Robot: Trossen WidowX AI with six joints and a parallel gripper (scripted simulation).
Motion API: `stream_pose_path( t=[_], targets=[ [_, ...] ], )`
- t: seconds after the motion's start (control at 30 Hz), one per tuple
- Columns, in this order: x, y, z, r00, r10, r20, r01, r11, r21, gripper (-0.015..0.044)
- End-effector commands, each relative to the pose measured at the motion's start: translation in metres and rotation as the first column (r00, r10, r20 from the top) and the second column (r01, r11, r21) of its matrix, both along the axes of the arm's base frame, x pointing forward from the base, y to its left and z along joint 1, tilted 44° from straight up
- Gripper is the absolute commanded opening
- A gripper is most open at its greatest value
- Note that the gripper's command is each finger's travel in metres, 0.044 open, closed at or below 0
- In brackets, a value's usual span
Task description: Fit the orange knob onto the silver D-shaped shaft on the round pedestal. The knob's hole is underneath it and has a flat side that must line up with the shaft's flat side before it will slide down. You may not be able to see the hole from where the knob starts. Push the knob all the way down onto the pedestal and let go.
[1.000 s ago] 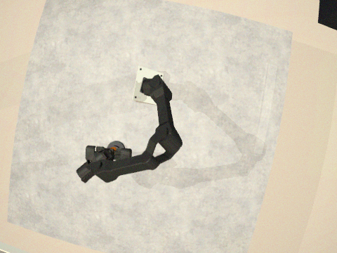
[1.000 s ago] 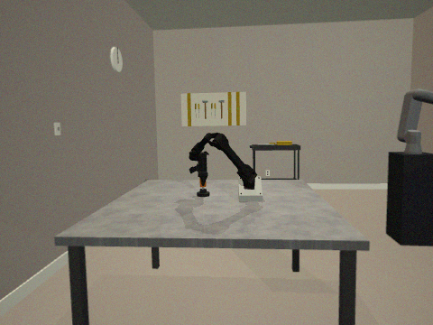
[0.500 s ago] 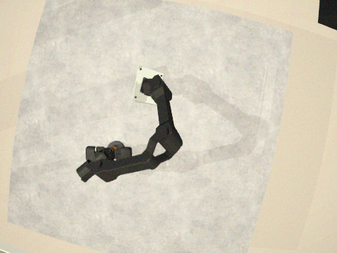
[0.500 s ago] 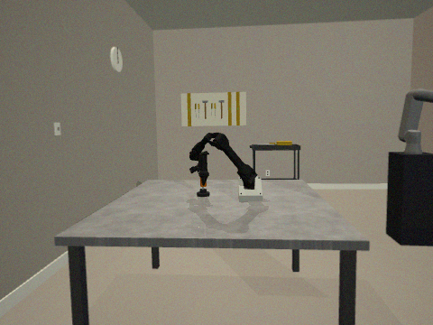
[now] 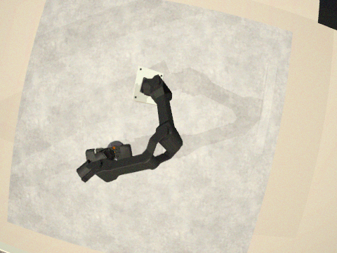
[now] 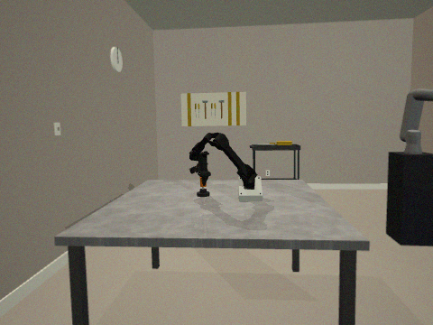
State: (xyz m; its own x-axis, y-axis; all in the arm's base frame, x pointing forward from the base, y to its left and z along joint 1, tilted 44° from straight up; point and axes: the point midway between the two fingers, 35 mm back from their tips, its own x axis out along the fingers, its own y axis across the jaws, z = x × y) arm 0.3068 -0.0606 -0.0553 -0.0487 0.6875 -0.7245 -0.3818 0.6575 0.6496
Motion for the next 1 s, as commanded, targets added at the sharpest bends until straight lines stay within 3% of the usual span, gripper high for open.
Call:
stream_pose_path(
  t=[0.0,0.5,0.73,0.97],
  targets=[
    [0.0005,0.0002,-0.0014,1.0,0.001,0.005,-0.001,1.0,-0.002,0.0],
    [0.0005,-0.0016,0.0025,1.0,0.001,0.005,-0.001,1.0,-0.002,0.0],
    [0.0021,-0.0027,0.0031,0.979,0.144,0.141,-0.145,0.989,-0.003,0.0],
    [0.0032,-0.0027,0.0002,0.977,0.152,0.148,-0.153,0.988,-0.003,0.0]
  ],
)
